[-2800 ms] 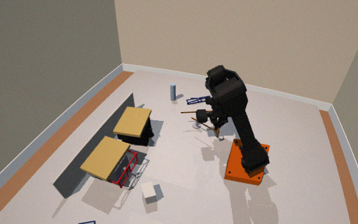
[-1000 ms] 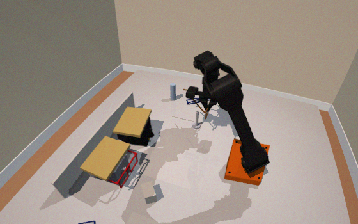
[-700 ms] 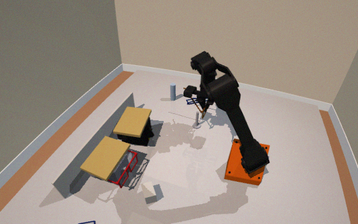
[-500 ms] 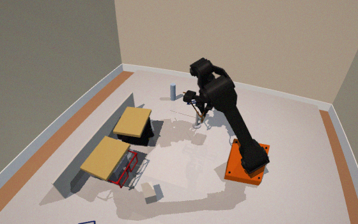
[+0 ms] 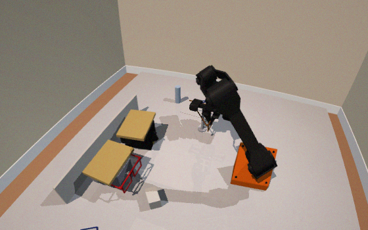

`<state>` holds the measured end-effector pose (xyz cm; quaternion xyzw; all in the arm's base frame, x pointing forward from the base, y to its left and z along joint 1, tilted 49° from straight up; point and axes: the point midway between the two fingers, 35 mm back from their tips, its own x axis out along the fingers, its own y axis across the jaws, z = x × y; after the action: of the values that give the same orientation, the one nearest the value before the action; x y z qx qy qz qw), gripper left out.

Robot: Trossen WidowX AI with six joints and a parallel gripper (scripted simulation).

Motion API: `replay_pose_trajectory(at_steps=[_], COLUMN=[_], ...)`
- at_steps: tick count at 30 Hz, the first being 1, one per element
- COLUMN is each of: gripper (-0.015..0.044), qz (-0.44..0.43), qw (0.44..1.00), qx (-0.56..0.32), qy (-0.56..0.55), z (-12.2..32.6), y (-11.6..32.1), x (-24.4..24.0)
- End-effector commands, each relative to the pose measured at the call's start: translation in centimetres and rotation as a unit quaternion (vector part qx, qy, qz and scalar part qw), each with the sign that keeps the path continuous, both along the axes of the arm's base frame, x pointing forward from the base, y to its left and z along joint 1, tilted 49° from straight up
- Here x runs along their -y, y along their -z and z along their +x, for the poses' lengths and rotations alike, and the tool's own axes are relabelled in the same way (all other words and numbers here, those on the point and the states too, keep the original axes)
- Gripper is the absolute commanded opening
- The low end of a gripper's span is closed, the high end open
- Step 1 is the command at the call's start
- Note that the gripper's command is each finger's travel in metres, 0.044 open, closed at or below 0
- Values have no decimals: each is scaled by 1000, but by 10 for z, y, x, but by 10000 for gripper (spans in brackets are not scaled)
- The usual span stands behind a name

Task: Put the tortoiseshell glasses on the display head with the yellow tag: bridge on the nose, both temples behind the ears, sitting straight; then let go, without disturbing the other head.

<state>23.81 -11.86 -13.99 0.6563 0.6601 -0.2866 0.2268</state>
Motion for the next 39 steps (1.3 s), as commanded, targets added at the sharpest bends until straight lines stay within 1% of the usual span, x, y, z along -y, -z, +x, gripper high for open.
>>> replay_pose_trajectory(at_steps=[1,39], gripper=[0,0], qz=[0,-1], qw=[1000,1000], qx=[1,1], qy=[1,1], z=[-4,-24], y=[2,18], x=[3,19])
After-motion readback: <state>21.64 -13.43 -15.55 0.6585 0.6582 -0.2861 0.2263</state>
